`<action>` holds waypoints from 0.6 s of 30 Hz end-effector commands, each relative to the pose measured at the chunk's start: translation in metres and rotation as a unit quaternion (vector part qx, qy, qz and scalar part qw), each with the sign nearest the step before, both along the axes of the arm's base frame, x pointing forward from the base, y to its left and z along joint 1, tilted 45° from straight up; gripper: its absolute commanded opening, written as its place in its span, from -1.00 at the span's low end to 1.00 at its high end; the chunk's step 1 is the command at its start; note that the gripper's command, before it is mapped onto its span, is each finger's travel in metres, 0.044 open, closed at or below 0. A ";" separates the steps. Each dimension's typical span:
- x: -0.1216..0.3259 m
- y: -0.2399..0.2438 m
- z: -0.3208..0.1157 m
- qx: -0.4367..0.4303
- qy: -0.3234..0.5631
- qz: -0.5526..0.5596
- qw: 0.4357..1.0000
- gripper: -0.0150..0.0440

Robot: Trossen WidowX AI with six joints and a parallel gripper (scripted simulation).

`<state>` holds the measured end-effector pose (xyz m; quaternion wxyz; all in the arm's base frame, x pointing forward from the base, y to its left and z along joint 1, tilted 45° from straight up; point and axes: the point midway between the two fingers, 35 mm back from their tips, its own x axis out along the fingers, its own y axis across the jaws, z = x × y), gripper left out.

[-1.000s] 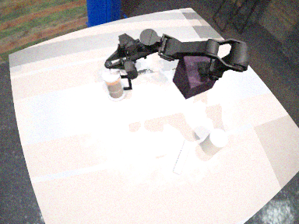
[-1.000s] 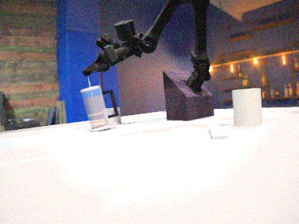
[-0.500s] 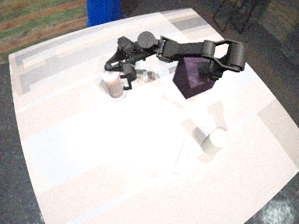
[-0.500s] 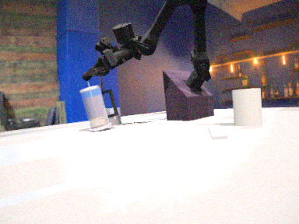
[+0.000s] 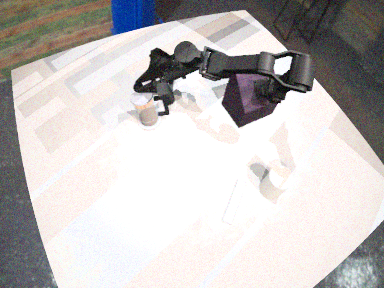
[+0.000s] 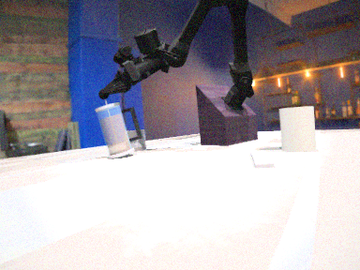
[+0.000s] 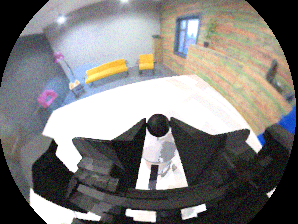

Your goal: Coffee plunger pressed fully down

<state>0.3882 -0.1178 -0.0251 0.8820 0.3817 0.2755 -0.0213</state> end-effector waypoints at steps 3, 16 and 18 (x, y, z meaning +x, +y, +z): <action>0.000 0.006 -0.007 0.012 0.010 0.008 1.000 -0.08; 0.003 0.006 -0.007 0.012 0.010 0.008 1.000 -0.08; 0.003 0.005 -0.008 0.012 0.010 0.008 1.000 -0.08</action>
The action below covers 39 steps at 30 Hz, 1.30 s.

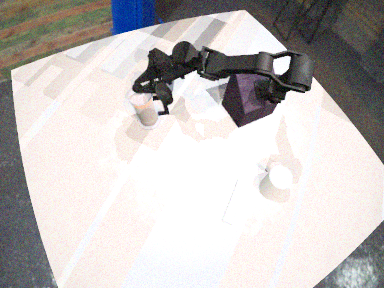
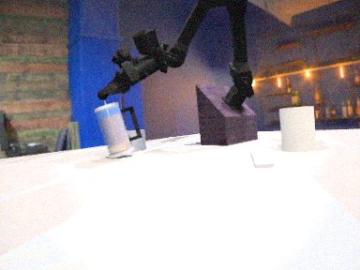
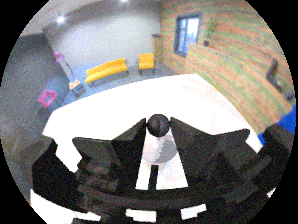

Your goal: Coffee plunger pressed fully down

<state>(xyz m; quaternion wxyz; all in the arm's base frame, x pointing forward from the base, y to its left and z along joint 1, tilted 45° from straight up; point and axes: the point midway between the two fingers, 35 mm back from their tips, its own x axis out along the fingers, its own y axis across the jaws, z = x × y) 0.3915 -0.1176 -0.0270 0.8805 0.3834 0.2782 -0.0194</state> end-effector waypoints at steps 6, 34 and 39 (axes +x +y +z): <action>0.001 0.005 -0.006 0.009 0.007 0.006 1.000 -0.08; 0.006 0.004 -0.006 0.009 0.007 0.006 1.000 -0.08; 0.006 -0.001 -0.002 0.002 0.001 0.002 1.000 -0.08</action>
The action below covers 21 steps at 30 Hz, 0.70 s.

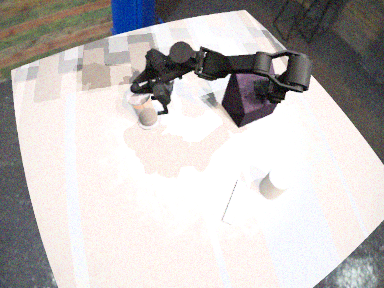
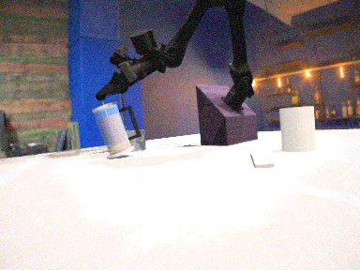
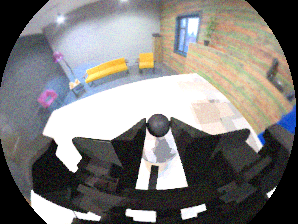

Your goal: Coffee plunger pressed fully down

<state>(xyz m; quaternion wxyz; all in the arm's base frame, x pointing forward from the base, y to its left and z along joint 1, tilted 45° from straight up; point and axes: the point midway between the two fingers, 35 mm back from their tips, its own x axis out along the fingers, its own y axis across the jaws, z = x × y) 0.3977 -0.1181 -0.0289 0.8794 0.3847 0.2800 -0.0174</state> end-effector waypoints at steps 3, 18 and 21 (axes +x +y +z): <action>0.000 0.000 0.000 0.000 0.000 0.000 1.000 -0.08; 0.000 0.000 0.000 0.000 0.000 0.000 1.000 0.81; 0.000 0.000 0.000 0.000 0.000 0.000 1.000 1.00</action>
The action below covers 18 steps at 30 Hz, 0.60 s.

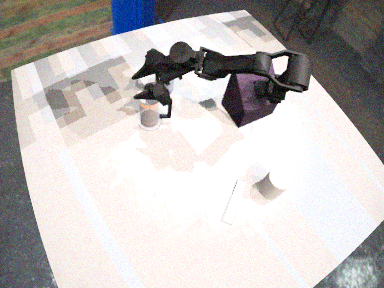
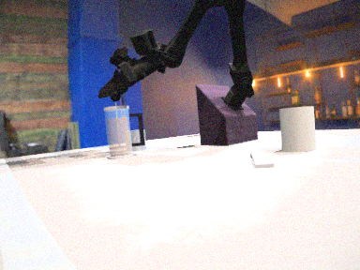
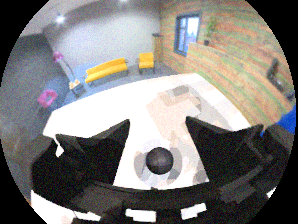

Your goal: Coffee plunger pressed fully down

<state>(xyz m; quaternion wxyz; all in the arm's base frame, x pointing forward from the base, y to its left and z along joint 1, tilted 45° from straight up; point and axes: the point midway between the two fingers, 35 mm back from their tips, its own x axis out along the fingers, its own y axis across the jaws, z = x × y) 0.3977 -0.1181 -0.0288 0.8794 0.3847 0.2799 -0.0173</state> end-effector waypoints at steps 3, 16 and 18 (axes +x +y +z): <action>-0.001 -0.002 0.002 0.000 0.001 0.000 1.000 1.00; -0.040 -0.046 0.060 0.005 0.009 0.003 1.000 1.00; -0.040 -0.045 0.059 0.005 0.009 0.003 1.000 1.00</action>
